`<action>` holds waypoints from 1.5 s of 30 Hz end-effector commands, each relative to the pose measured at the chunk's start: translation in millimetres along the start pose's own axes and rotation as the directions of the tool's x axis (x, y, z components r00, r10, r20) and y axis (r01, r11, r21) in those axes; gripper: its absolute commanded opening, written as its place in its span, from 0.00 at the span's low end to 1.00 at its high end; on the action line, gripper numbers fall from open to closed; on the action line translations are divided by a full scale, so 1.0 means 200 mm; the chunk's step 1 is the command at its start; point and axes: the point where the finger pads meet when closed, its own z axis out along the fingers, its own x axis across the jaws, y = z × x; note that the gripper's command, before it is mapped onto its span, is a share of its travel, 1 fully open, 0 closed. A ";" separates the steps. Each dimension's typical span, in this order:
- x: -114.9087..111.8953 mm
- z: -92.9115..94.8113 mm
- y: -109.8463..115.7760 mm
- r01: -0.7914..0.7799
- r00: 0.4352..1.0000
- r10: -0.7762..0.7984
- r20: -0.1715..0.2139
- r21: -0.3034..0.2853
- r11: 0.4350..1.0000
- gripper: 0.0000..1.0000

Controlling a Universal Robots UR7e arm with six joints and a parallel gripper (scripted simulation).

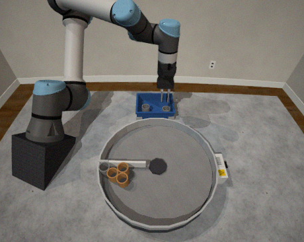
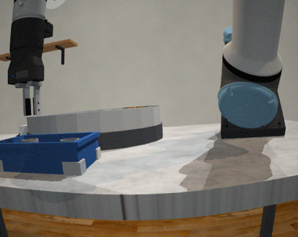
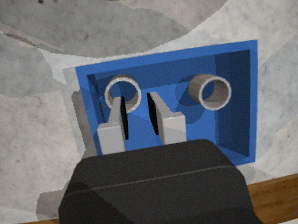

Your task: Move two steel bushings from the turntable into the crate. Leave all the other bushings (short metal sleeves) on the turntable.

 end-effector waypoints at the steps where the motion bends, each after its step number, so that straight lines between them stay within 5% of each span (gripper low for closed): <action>1: 0.00 -0.06 0.00 0.001 1.000 -0.001 -0.004 -0.003 1.000 0.47; 7: 0.00 -0.06 0.00 0.001 1.000 -0.001 -0.004 -0.003 1.000 0.47; 12: 0.00 -0.32 0.00 0.001 1.000 -0.001 -0.003 -0.002 1.000 0.47; 45: 0.00 -0.31 0.00 0.001 1.000 -0.001 -0.001 -0.001 1.000 0.47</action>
